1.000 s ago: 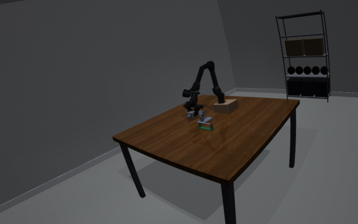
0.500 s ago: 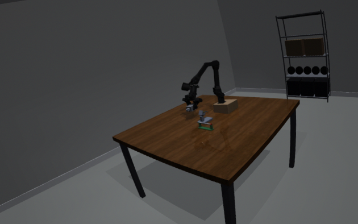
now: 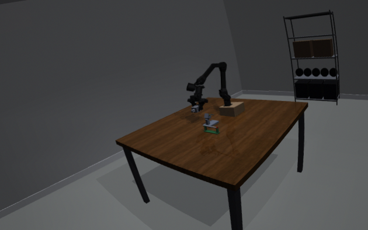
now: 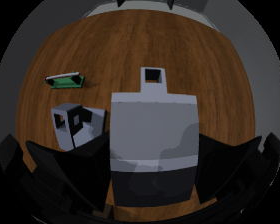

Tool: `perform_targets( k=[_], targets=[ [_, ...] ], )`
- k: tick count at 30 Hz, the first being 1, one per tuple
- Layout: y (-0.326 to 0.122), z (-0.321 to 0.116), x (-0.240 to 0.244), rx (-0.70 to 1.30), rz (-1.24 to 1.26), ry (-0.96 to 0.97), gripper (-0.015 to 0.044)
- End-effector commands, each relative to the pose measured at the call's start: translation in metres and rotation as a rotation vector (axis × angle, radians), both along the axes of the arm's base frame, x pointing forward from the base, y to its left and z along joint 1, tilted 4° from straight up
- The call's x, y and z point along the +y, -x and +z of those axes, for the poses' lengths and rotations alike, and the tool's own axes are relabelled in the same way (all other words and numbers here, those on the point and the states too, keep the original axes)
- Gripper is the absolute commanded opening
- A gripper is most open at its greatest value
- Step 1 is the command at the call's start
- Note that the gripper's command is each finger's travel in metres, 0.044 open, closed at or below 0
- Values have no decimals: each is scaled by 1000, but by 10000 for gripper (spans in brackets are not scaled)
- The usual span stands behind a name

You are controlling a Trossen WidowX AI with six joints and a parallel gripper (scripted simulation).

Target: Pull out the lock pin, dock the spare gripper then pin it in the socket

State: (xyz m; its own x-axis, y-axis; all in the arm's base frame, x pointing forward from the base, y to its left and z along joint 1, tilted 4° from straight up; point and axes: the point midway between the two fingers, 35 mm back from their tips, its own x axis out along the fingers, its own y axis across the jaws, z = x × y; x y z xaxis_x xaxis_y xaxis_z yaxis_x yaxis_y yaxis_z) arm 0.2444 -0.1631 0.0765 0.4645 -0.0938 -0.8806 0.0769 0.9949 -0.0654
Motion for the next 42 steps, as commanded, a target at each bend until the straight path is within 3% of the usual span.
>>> perform_targets(
  k=[1, 22, 42],
  targets=[
    [0, 0, 0, 0, 0, 0, 0],
    [12, -9, 46, 94, -256, -487, 0],
    [22, 8, 93, 309, -639, -1025, 0]
  ],
)
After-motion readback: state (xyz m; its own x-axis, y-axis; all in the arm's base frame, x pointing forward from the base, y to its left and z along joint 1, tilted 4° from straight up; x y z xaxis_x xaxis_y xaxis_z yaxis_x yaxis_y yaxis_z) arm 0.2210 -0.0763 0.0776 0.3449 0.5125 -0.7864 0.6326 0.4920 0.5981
